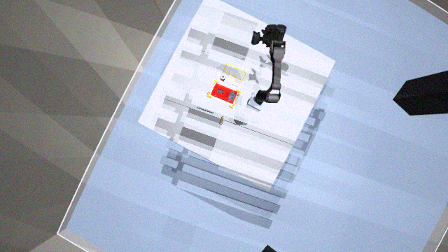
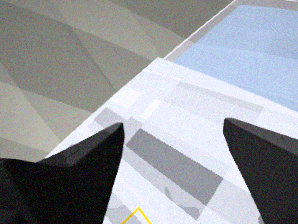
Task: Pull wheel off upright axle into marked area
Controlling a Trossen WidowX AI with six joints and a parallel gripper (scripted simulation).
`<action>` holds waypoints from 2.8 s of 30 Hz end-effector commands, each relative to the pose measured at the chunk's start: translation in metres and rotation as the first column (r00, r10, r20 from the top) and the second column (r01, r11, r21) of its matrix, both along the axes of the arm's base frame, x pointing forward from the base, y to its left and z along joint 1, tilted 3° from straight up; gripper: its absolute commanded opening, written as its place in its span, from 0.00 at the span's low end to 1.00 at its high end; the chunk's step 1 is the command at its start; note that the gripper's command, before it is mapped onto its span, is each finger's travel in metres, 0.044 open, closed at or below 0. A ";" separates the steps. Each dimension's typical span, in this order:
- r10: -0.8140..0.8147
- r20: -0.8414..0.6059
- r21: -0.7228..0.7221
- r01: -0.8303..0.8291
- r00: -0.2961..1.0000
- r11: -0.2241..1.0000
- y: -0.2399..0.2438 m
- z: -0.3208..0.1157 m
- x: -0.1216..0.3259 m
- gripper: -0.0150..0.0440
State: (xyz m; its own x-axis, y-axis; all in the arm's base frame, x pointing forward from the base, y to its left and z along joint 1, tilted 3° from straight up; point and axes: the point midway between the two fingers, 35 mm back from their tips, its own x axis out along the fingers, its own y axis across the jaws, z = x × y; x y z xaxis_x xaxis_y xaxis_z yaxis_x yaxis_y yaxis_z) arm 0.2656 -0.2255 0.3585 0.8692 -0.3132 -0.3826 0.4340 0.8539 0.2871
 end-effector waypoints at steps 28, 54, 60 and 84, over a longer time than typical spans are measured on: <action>0.459 -0.693 0.228 -0.435 0.555 0.871 0.198 -0.184 0.106 0.76; 0.450 -0.867 0.246 -0.602 0.213 0.760 0.272 -0.259 0.097 0.76; 0.450 -0.867 0.246 -0.602 0.213 0.760 0.270 -0.287 0.098 0.76; 0.452 -0.866 0.249 -0.600 0.214 0.761 0.269 -0.303 0.097 0.36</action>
